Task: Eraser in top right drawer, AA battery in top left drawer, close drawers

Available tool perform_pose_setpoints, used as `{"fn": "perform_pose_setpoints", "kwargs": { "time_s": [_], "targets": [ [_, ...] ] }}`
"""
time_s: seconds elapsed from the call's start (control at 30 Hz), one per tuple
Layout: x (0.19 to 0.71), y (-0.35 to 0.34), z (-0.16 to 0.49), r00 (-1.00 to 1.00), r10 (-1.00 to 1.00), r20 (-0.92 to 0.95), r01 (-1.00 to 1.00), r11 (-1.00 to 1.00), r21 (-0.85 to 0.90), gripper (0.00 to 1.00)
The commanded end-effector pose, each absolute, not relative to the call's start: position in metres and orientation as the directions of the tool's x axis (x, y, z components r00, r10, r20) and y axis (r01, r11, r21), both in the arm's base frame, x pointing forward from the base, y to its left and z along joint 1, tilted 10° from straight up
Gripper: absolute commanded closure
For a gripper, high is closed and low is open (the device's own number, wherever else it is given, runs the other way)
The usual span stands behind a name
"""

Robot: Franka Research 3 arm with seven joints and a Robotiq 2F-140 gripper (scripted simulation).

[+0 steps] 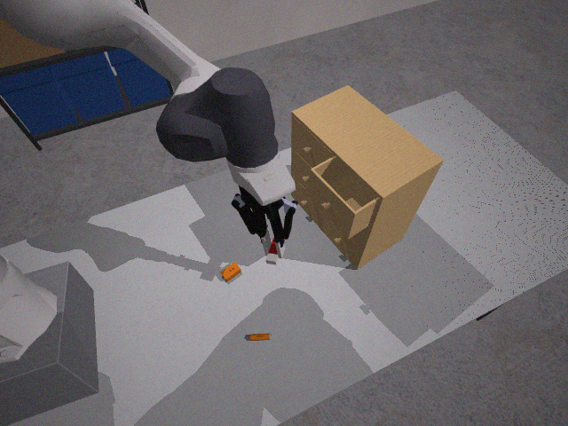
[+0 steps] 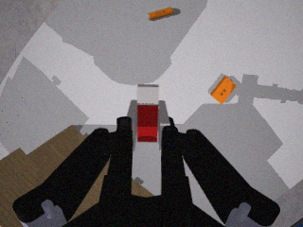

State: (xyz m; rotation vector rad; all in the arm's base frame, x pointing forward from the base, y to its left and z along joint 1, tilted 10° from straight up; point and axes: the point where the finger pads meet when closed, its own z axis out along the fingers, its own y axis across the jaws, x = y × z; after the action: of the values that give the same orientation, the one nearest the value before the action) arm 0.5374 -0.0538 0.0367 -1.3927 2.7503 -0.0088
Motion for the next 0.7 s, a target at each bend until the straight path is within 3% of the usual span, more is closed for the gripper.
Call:
{"fn": "perform_pose_setpoints", "kwargs": {
  "time_s": [0.0, 0.67],
  "targets": [
    [0.534, -0.05, 0.024, -0.762, -0.644, -0.071, -0.646, 0.763, 0.024, 0.89],
    [0.522, -0.044, -0.014, -0.961, -0.271, -0.048, -0.275, 0.949, 0.155, 0.89]
  ]
}}
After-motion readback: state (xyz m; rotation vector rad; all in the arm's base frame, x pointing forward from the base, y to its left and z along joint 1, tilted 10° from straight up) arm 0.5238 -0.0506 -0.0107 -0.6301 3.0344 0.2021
